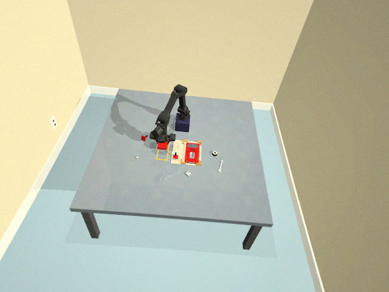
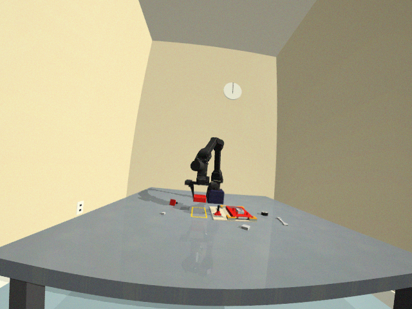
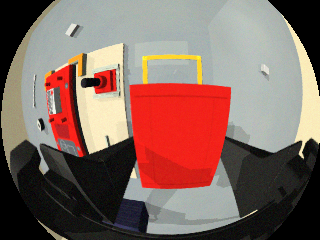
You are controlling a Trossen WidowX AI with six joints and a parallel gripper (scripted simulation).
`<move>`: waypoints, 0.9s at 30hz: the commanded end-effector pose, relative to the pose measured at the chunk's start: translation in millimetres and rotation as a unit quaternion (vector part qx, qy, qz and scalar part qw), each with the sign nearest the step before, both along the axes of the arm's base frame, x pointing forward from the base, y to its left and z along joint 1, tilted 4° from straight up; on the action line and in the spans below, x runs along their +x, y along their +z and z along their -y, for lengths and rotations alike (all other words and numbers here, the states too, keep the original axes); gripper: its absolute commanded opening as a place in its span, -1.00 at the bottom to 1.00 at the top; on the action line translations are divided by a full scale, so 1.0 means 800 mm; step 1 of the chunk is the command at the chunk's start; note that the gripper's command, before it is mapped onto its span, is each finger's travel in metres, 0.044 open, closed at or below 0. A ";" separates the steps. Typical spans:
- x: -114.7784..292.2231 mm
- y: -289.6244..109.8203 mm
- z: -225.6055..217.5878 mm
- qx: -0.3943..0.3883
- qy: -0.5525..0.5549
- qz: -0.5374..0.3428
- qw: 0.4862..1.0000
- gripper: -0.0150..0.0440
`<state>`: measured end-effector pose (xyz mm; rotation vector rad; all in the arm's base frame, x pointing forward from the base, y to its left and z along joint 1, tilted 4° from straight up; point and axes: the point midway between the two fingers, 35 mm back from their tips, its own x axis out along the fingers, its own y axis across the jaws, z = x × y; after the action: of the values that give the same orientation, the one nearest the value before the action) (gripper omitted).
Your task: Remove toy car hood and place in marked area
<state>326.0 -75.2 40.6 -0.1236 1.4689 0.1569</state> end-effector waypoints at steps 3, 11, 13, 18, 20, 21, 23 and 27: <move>0.000 -0.008 -0.001 0.001 0.001 -0.001 1.000 -0.49; 0.001 -0.016 -0.001 0.001 0.001 -0.001 1.000 -0.49; 0.001 -0.018 -0.001 0.001 0.001 -0.001 1.000 -0.49; 0.001 -0.023 -0.002 0.001 0.001 -0.001 1.000 -0.49; 0.001 -0.025 -0.002 0.001 0.001 -0.001 1.000 -0.49; 0.001 -0.026 -0.002 0.001 0.001 -0.001 1.000 -0.49; 0.001 -0.028 -0.002 0.001 0.001 -0.001 1.000 -0.49; 0.001 -0.032 -0.002 0.001 0.001 -0.001 1.000 -0.49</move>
<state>327.7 -74.3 19.1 -0.1265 1.4685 0.1599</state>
